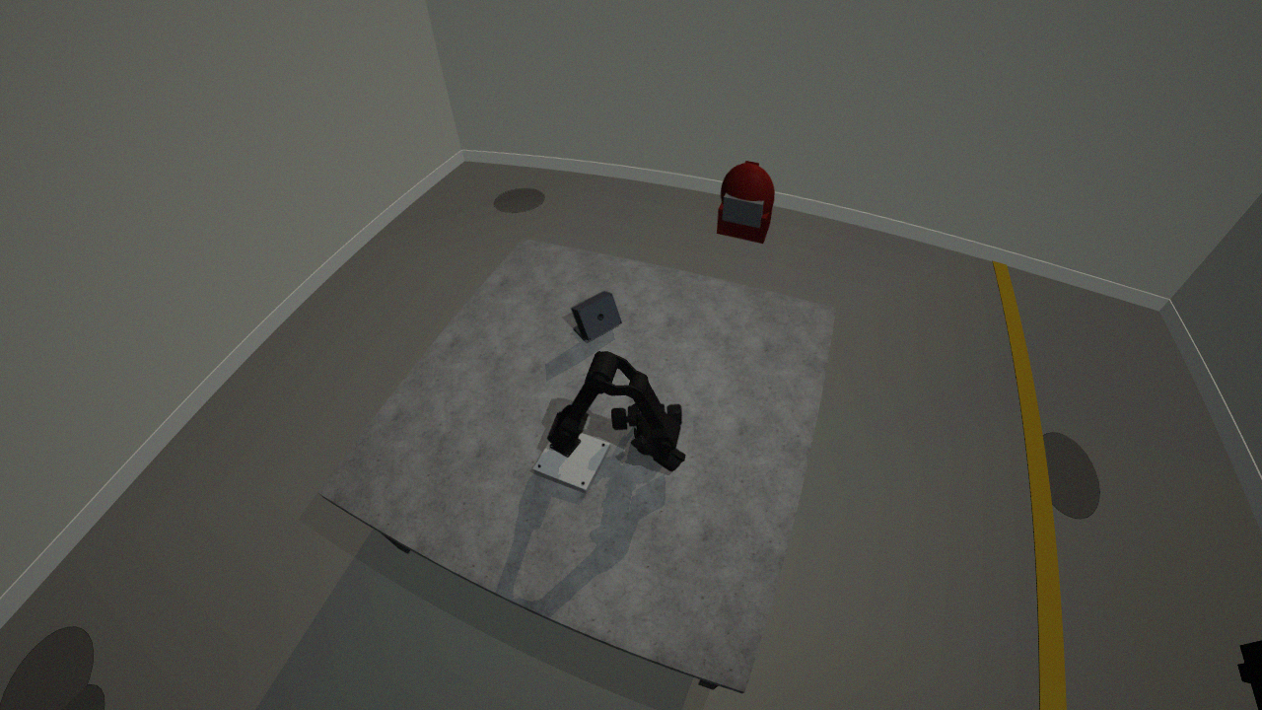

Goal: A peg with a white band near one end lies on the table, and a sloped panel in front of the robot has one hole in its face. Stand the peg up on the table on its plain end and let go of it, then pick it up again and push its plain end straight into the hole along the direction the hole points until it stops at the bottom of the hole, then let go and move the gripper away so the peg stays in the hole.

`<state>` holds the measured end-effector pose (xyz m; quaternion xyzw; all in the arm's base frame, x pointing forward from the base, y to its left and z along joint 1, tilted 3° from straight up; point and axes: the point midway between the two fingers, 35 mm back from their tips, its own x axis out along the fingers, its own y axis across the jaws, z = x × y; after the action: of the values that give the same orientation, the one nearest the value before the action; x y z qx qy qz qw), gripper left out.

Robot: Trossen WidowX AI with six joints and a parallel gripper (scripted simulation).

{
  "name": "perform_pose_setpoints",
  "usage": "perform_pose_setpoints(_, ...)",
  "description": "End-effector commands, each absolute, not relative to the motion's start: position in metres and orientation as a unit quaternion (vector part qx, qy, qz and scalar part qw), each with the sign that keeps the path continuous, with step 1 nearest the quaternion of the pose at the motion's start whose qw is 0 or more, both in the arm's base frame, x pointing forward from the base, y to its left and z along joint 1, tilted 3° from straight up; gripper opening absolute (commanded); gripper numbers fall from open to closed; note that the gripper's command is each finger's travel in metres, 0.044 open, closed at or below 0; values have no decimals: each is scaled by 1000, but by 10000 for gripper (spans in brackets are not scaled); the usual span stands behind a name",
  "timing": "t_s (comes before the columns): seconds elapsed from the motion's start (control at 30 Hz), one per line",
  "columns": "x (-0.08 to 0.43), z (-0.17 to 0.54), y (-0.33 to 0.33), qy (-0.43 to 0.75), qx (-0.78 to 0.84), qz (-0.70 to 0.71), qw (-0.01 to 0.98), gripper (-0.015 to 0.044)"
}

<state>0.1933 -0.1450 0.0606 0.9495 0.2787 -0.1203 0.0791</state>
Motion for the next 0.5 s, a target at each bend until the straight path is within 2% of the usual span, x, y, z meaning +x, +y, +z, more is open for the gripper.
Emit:
perform_pose_setpoints(0.0,193,61,-145,279,949,-120,79,130)
perform_pose_setpoints(0.3,193,61,-145,279,949,-120,79,130)
perform_pose_setpoints(0.47,193,61,-145,279,949,-120,79,261)
